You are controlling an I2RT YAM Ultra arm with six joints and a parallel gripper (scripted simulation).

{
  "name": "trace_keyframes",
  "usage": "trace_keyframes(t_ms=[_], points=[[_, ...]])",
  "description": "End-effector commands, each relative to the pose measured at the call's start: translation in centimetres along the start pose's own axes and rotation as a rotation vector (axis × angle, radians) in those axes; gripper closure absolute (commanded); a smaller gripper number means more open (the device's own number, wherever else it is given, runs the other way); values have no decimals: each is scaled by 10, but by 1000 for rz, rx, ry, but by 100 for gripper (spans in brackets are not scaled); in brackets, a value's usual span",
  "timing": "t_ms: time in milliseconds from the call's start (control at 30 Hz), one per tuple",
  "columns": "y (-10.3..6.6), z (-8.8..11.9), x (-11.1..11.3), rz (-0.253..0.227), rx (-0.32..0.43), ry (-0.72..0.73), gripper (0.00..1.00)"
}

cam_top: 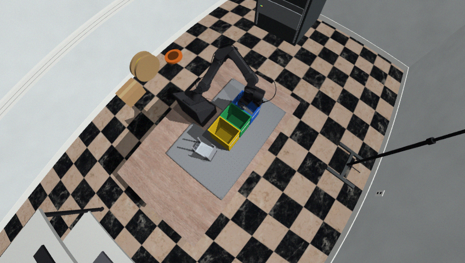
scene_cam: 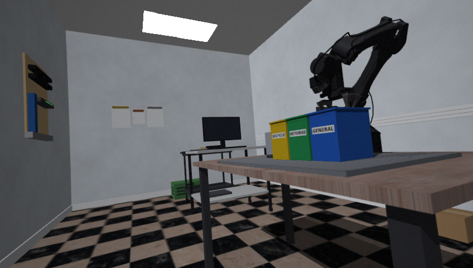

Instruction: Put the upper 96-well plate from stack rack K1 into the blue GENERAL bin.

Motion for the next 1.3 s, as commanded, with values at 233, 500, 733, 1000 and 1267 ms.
trace_keyframes(t_ms=[233,500,733,1000,1267], points=[[-5,-2,0,-5,-19,-5,1],[-5,-2,0,-5,-19,-5,1],[-5,-2,0,-5,-19,-5,1],[-5,-2,0,-5,-19,-5,18],[-5,-2,0,-5,-19,-5,18]])
Point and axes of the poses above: the point where the finger pads meet when closed, its own y axis out along the fingers, its own x axis across the jaws, z = x × y, the point moved 3 cm from there along -y, back along the fingers, and after that the axes turned 10 degrees about y, right-handed, at the moved point
